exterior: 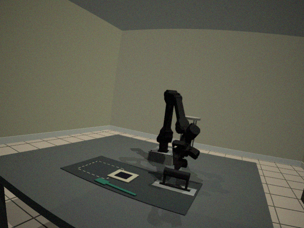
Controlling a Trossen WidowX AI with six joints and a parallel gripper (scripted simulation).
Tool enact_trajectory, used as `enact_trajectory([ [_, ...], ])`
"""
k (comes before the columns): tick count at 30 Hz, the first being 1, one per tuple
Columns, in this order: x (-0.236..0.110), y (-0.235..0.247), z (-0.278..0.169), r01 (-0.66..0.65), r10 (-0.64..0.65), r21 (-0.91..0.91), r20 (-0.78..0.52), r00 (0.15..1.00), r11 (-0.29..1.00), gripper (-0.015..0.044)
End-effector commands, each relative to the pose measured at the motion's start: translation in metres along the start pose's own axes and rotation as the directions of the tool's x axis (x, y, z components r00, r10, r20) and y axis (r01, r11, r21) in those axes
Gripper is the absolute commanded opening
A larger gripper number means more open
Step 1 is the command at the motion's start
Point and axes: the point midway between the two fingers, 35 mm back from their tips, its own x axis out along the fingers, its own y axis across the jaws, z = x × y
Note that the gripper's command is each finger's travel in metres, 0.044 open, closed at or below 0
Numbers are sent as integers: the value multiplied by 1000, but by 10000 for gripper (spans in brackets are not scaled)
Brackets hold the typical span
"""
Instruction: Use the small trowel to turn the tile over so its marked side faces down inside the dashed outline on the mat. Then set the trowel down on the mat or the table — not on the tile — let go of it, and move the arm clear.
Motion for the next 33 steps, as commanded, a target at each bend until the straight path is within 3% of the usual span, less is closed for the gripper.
enact_trajectory([
  [1,0,1,-1,5,-5,-17,-4,1000,1000,300],
  [33,51,0,-1,3,-3,-16,-6,1000,1000,300],
])
